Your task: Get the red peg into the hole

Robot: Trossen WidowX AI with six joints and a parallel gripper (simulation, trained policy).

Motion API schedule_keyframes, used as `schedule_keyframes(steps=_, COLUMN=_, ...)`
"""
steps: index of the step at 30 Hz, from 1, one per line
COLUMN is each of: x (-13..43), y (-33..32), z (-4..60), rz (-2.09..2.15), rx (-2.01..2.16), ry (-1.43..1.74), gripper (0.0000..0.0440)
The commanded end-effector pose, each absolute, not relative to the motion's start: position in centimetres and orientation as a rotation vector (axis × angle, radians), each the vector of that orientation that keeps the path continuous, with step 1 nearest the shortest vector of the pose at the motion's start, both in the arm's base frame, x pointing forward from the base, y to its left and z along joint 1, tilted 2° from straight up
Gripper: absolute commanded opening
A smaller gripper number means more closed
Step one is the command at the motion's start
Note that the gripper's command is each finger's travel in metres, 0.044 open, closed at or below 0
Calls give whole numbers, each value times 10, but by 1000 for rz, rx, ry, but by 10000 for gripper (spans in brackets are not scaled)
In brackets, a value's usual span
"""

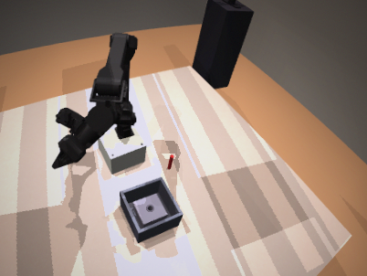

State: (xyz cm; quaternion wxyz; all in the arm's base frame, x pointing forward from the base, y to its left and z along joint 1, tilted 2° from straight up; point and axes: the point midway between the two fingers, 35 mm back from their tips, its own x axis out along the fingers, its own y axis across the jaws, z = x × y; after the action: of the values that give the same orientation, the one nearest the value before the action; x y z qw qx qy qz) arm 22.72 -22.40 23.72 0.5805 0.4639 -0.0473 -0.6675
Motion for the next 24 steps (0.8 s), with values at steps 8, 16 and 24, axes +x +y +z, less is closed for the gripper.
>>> schedule_keyframes(steps=8, x=265, y=-134, z=214, rz=-1334, rx=1099, ry=243, gripper=440)
schedule_keyframes(steps=16, x=268, y=-63, z=190, rz=-1200, rx=1066, ry=516, gripper=440)
schedule_keyframes(steps=24, x=249, y=0, z=161, rz=-1127, rx=1001, ry=778, gripper=440)
